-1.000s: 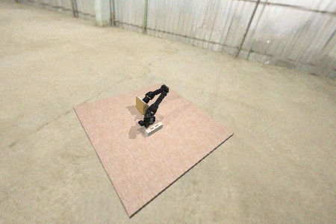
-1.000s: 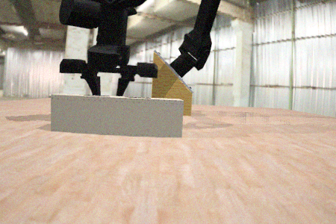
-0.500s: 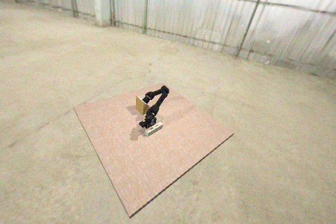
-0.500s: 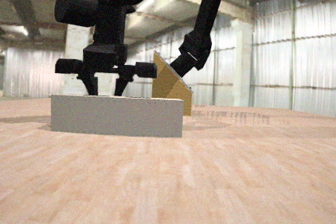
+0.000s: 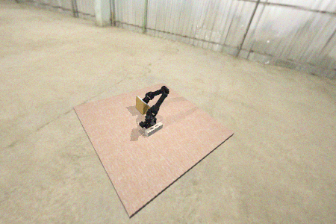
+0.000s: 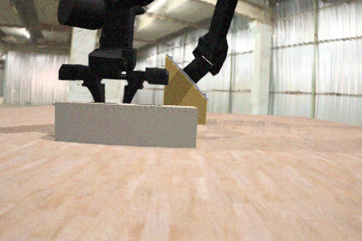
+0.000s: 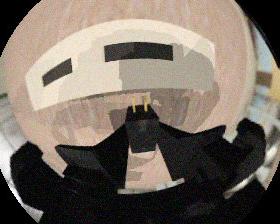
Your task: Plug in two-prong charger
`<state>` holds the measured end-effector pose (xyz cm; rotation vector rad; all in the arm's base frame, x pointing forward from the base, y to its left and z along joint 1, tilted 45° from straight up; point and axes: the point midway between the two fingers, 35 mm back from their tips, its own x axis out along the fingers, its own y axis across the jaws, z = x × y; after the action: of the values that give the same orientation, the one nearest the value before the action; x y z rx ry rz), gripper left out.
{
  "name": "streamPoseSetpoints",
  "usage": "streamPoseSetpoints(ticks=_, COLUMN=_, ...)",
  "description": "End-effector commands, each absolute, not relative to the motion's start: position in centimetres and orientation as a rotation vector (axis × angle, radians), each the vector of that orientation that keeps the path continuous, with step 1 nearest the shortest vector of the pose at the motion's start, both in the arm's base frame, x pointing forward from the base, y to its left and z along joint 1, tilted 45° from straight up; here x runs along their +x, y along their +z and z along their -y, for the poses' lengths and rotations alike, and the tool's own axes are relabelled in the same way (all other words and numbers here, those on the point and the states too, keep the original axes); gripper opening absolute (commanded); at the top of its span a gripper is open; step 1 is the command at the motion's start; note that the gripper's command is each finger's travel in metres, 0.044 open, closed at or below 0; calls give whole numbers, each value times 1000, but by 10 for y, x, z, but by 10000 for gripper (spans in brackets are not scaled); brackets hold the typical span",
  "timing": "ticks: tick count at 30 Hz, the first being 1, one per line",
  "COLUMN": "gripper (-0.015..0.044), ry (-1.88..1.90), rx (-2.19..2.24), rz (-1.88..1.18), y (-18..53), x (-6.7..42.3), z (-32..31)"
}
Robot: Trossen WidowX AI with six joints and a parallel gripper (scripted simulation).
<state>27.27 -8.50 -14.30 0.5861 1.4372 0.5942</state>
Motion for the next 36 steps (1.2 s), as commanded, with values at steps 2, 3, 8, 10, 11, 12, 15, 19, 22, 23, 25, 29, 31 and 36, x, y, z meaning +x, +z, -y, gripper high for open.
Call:
streamPoseSetpoints(ticks=2, gripper=0, ry=593, rx=596, rz=-1438, y=-143, x=273, z=84)
streamPoseSetpoints(ticks=3, gripper=0, ry=593, rx=596, rz=-1438, y=-143, x=273, z=84)
streamPoseSetpoints(ticks=8, gripper=0, ry=593, rx=596, rz=-1438, y=-143, x=274, z=84)
streamPoseSetpoints(ticks=10, gripper=0, ry=593, rx=596, rz=-1438, y=-143, x=275, z=84)
streamPoseSetpoints(ticks=11, gripper=0, ry=593, rx=596, rz=-1438, y=-143, x=275, z=84)
streamPoseSetpoints(ticks=12, gripper=0, ry=593, rx=596, rz=-1438, y=-143, x=275, z=84)
streamPoseSetpoints(ticks=15, gripper=0, ry=594, rx=596, rz=-1437, y=-143, x=276, z=84)
streamPoseSetpoints(ticks=19, gripper=0, ry=594, rx=596, rz=-1437, y=-143, x=277, z=84)
streamPoseSetpoints(ticks=22, gripper=0, ry=594, rx=596, rz=-1437, y=-143, x=278, z=84)
streamPoseSetpoints(ticks=23, gripper=0, ry=594, rx=596, rz=-1437, y=-143, x=279, z=84)
streamPoseSetpoints(ticks=25, gripper=0, ry=594, rx=596, rz=-1437, y=-143, x=279, z=84)
streamPoseSetpoints(ticks=29, gripper=0, ry=594, rx=596, rz=-1437, y=-142, x=280, z=84)
streamPoseSetpoints(ticks=31, gripper=0, ry=594, rx=596, rz=-1437, y=-142, x=281, z=84)
streamPoseSetpoints(ticks=36, gripper=0, ry=594, rx=596, rz=-1437, y=-142, x=281, z=85)
